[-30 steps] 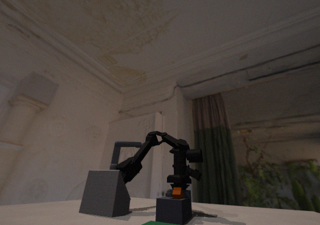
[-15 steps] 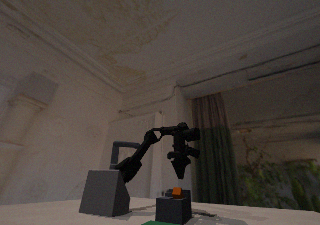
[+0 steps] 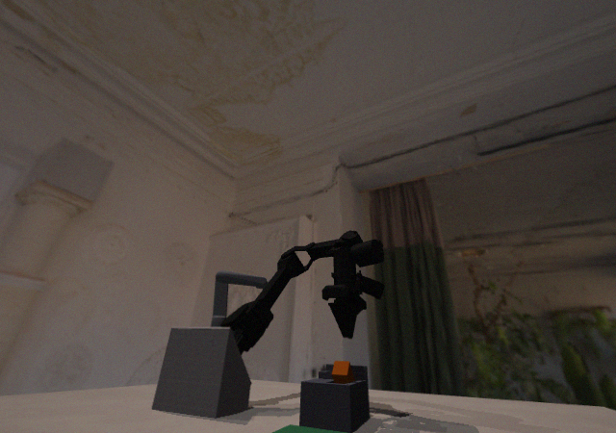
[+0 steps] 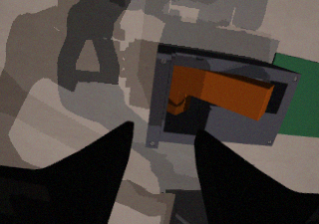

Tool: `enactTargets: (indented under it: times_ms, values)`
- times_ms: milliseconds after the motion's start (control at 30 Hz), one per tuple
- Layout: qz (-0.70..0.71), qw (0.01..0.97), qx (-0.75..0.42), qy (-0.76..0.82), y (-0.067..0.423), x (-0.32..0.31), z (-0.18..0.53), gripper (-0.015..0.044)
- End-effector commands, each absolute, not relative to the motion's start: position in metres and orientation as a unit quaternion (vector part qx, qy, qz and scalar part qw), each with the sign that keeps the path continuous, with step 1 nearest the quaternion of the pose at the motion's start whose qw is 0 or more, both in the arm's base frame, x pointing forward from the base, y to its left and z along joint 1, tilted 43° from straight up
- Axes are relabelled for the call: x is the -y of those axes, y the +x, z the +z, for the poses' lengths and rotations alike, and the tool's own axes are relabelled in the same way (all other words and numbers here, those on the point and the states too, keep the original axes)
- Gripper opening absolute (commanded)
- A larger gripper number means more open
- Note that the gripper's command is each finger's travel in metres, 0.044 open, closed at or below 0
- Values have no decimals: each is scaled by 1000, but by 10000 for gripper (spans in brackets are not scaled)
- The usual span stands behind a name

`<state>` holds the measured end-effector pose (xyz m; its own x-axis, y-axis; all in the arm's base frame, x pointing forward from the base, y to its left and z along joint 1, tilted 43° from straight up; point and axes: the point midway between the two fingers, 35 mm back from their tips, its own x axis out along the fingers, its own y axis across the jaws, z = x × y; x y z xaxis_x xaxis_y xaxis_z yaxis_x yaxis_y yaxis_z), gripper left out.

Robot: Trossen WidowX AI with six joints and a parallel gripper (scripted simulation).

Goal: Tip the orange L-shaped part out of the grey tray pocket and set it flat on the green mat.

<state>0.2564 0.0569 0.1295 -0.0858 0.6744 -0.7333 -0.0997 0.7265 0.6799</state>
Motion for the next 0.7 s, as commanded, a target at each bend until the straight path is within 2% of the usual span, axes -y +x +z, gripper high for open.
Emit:
enactTargets:
  times_ms: [0, 367, 400, 500, 667]
  values:
    - [300, 641, -673, 215, 256, -57, 129, 180]
    - [300, 641, -673, 215, 256, -57, 129, 180]
    - [294, 639, -675, 221, 257, -56, 129, 206]
    - [239, 619, -697, 270, 259, -51, 124, 280]
    - [46, 526, -737, 421, 266, -32, 107, 280]
